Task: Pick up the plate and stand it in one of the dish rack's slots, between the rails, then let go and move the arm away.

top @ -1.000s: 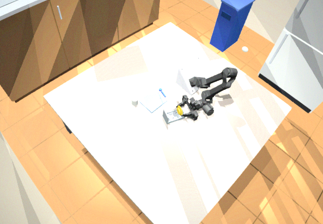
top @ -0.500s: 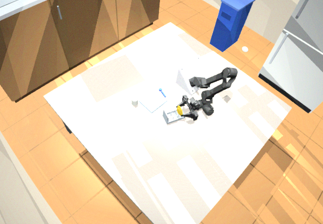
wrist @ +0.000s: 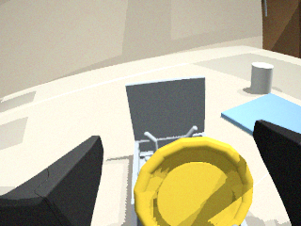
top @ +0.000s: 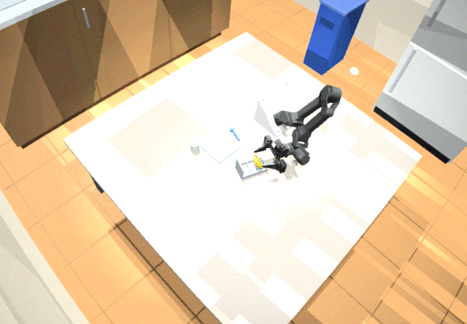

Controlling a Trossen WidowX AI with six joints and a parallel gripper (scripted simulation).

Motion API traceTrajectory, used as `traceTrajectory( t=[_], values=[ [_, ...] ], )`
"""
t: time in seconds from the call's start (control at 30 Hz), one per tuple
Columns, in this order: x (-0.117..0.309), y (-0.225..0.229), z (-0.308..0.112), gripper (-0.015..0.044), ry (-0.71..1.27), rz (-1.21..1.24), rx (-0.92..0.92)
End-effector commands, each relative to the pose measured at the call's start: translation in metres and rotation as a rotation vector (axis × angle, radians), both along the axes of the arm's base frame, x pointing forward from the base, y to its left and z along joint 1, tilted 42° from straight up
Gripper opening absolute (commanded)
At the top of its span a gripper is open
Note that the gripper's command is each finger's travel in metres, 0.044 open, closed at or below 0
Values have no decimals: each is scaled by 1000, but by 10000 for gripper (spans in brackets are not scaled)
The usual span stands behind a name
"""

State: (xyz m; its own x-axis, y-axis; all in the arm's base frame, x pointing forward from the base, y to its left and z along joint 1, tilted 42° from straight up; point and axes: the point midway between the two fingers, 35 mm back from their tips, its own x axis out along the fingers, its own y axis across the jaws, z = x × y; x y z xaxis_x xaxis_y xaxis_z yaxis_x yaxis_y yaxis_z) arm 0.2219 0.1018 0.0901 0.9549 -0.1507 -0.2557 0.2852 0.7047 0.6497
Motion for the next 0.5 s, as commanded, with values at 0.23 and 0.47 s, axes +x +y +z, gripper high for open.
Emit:
traceTrajectory(
  t=[0.23,0.47],
  values=[
    [10,-49,58,400,-17,4,-9],
    [12,-63,69,400,-34,6,-23]
  ],
)
